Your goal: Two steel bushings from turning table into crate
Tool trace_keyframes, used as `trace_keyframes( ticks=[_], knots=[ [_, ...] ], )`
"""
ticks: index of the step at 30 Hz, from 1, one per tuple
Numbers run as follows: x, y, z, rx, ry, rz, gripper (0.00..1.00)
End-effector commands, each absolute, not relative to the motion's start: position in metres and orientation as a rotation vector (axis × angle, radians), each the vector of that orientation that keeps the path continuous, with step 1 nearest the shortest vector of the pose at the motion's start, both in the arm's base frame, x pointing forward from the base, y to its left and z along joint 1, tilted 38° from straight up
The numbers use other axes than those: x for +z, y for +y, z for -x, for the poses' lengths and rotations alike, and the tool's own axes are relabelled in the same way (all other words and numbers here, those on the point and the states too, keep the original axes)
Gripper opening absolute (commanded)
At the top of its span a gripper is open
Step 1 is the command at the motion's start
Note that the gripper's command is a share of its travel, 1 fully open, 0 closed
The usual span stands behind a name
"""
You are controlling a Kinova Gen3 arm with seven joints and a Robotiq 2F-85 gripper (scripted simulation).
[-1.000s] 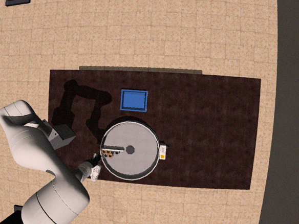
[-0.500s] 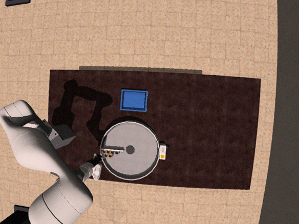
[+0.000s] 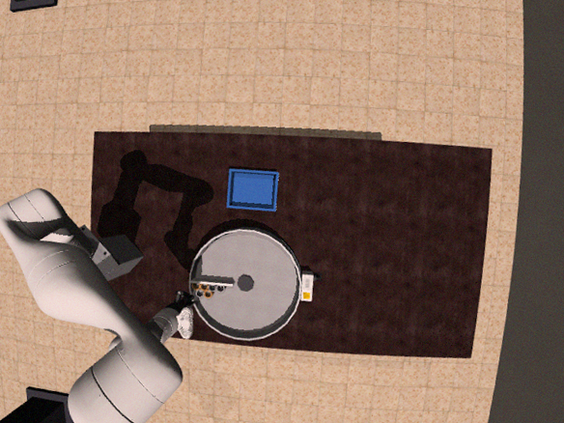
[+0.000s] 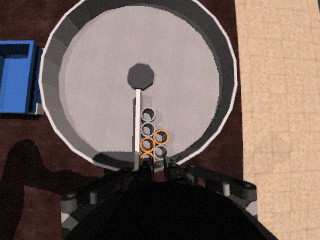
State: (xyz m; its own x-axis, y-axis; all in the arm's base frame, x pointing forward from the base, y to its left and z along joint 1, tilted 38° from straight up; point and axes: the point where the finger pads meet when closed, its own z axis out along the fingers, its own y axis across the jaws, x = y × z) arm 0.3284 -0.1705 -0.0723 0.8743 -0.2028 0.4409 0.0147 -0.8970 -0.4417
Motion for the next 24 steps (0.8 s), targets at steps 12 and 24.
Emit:
trace_keyframes(
  ticks=[12,24],
  knots=[
    [-0.09,-0.176,-0.338,-0.741,-0.121,2.643,0.16],
    [-0.097,-0.177,-0.341,-0.737,-0.146,2.653,0.16]
  ],
)
